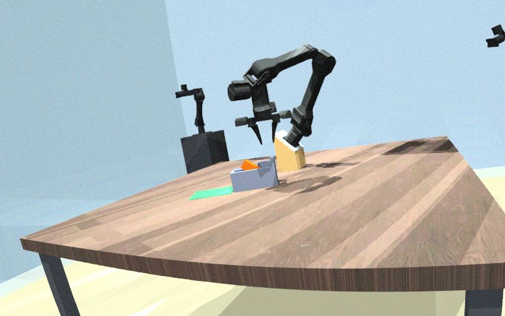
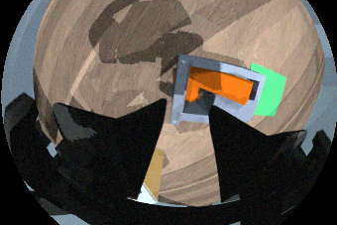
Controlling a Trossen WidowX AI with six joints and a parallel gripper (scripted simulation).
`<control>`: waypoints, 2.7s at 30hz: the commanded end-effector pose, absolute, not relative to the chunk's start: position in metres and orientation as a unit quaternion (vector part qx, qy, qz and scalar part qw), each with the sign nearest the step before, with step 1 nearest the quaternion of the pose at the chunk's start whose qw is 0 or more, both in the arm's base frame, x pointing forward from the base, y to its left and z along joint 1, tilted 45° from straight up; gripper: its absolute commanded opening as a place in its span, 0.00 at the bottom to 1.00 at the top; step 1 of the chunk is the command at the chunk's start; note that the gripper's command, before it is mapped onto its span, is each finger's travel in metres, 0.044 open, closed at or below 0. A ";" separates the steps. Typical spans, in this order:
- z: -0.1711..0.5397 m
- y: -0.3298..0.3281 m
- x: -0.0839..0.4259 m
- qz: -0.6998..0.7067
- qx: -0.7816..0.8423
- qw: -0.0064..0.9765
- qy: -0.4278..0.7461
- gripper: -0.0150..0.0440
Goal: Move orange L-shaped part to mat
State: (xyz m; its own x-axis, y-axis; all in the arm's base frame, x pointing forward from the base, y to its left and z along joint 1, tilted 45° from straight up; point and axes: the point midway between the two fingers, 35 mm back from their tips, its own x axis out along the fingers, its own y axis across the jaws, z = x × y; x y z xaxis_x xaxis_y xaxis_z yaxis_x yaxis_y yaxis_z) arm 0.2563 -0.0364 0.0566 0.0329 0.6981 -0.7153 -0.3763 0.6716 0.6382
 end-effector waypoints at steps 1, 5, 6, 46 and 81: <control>0.063 -0.042 0.252 0.387 0.138 0.699 0.585 0.56; 0.059 -0.040 0.256 0.380 0.139 0.706 0.581 0.56; 0.059 -0.040 0.256 0.380 0.139 0.706 0.581 0.56; 0.018 -0.089 0.291 -0.141 0.591 0.399 0.687 0.73; -0.026 -0.047 0.294 -0.140 0.592 0.399 0.686 0.73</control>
